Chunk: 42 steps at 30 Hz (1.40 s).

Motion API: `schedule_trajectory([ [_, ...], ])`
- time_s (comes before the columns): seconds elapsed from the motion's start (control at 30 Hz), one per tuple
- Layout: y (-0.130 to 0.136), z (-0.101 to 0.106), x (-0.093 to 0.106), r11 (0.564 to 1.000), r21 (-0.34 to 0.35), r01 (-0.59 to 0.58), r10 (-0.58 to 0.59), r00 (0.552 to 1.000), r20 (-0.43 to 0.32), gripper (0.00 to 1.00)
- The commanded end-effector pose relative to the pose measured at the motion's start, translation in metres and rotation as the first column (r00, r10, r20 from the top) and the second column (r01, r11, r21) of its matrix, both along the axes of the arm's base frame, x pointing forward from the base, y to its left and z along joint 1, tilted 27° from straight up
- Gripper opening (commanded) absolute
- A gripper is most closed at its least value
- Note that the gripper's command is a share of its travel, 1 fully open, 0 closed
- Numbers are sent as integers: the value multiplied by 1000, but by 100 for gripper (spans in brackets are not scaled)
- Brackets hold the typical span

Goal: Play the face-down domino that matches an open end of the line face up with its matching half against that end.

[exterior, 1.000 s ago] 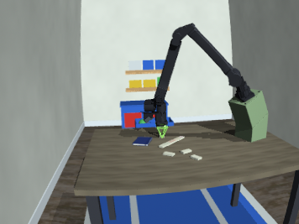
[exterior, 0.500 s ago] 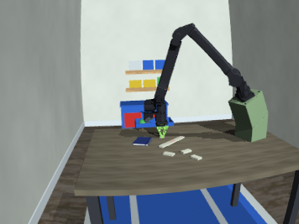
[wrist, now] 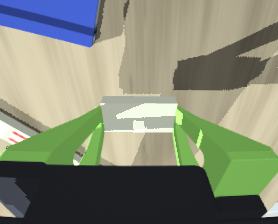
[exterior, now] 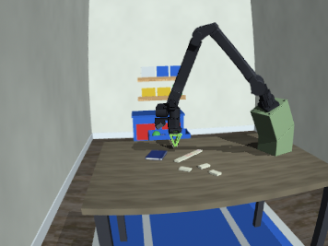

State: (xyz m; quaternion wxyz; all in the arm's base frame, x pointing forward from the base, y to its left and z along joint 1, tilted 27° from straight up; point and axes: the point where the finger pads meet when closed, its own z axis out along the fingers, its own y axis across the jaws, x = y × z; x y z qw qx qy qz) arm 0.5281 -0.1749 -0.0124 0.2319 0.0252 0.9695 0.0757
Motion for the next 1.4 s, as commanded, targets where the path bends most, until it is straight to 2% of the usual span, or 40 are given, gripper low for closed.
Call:
schedule_trajectory([
  [0.0, -4, 9, -3, 1000, -2, 4, -4, 1000, 3, 49],
  [0.27, -16, 47, -15, 1000, -12, 13, -13, 1000, 19, 49],
  [0.5, -16, 47, -15, 1000, -12, 13, -13, 1000, 19, 49],
  [0.53, -9, 33, -17, 1000, 2, 14, -14, 1000, -7, 49],
  [0.83, -23, 77, -36, 1000, -16, 7, -7, 1000, 18, 49],
  [1.07, -23, 77, -36, 1000, -16, 7, -7, 1000, 18, 49],
  [1.1, -17, 63, -37, 1000, 0, 12, -12, 1000, -7, 49],
  [1.37, -25, 90, -48, 1000, -16, 3, -3, 1000, 15, 49],
])
